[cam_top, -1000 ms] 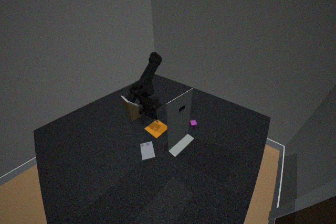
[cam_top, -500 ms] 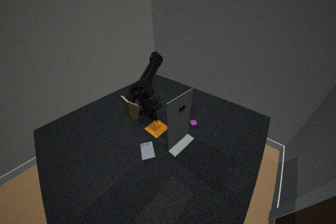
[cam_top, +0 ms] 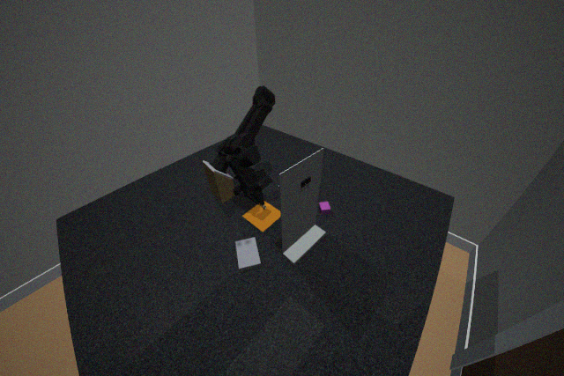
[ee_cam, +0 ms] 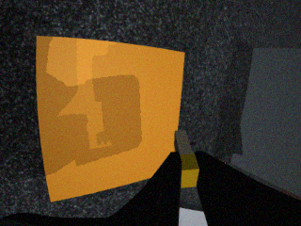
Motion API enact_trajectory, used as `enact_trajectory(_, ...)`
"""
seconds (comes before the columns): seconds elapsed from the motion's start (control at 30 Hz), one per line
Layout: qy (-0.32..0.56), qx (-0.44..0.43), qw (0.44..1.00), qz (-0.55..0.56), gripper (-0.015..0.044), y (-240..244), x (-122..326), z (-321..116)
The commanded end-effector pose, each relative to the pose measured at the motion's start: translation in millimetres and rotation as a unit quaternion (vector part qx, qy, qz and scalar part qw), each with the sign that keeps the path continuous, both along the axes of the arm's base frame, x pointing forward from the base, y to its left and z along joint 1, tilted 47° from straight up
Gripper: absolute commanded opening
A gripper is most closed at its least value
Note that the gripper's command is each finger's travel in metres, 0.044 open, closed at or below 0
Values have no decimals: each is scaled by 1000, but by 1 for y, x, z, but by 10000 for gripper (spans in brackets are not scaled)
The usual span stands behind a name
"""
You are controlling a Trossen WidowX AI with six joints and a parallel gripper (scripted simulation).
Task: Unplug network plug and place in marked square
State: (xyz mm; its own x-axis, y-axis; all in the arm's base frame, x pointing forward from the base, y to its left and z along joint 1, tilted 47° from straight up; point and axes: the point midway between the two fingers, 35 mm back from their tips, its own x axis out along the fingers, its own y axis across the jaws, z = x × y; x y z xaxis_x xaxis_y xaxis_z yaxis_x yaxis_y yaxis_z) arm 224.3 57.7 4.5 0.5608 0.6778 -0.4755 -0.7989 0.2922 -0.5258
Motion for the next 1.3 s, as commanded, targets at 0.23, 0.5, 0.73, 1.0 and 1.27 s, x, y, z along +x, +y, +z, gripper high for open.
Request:
enact_trajectory(0.23,6,-1,1000,-1,0,4,0,-7)
enact_trajectory(0.5,6,-2,1000,-1,0,7,1,-10)
enact_trajectory(0.73,6,-2,1000,-1,0,9,1,-13)
enact_trajectory(1.0,6,-2,1000,-1,0,12,1,-16)
enact_trajectory(1.27,6,-2,1000,-1,0,15,1,-18)
